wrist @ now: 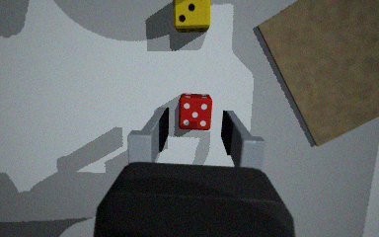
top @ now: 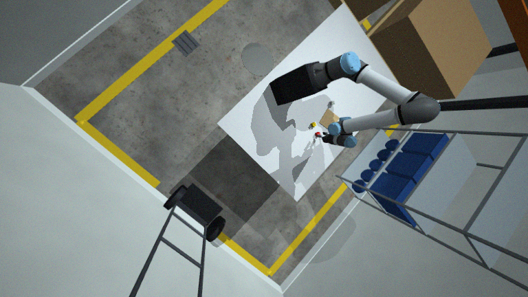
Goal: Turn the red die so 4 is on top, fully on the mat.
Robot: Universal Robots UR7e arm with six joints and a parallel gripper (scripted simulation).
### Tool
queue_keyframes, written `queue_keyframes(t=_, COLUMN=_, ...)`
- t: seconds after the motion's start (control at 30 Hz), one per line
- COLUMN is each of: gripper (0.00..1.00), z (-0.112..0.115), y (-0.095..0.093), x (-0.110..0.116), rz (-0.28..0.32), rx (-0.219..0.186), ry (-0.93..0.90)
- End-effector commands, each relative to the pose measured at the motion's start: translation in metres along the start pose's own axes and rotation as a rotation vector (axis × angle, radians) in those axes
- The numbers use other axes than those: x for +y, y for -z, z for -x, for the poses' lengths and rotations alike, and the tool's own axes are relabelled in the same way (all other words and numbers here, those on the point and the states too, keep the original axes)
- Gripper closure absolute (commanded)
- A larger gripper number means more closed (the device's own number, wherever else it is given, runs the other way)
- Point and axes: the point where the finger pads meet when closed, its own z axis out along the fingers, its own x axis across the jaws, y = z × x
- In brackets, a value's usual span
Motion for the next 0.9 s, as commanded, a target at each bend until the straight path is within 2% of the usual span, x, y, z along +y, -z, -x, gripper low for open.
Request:
queue_keyframes(t=0.0, gripper=0.13, z=0.000, y=-0.006, x=0.001, rz=0.001, rx=0.000, ry=0.000)
queue_keyframes(t=0.27, gripper=0.13, z=0.000, y=-0.014, x=0.001, rz=0.001, rx=0.000, ry=0.000)
queue_keyframes(t=0.87, gripper=0.13, z=0.000, y=-0.018, x=0.001, rz=0.001, rx=0.000, ry=0.000)
